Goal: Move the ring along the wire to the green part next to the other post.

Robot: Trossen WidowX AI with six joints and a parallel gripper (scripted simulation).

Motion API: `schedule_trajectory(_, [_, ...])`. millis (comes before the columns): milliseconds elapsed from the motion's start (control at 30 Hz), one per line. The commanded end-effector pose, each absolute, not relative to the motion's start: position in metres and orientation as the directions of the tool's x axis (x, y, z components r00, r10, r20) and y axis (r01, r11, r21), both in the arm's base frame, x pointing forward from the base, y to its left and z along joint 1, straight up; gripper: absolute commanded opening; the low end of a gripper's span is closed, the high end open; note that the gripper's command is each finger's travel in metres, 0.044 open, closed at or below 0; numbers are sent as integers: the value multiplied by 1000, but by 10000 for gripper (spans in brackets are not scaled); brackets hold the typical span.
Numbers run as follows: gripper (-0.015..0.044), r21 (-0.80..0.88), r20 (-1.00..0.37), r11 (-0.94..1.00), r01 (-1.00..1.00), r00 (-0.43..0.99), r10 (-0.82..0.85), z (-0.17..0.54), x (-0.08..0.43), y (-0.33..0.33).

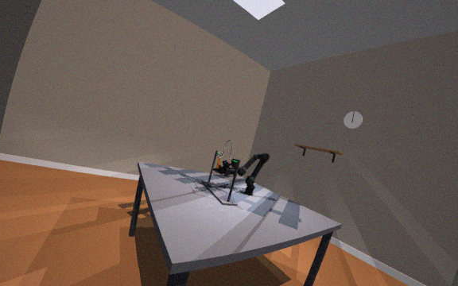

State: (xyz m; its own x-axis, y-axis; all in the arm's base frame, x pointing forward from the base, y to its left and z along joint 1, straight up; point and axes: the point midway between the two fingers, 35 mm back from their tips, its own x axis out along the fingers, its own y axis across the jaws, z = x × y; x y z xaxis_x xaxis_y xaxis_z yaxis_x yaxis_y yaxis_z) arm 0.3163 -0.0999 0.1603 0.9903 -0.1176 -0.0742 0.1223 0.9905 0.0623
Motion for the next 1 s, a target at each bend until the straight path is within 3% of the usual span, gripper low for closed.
schedule_trajectory(0, [-150,104,-70,987,123,991,-116,162,317,-91])
schedule_trajectory(700, [-150,466,-57,879,101,995,-84,180,325,-29])
schedule_trajectory(967, [-150,599,-118,796,85,993,-17,194,317,-6])
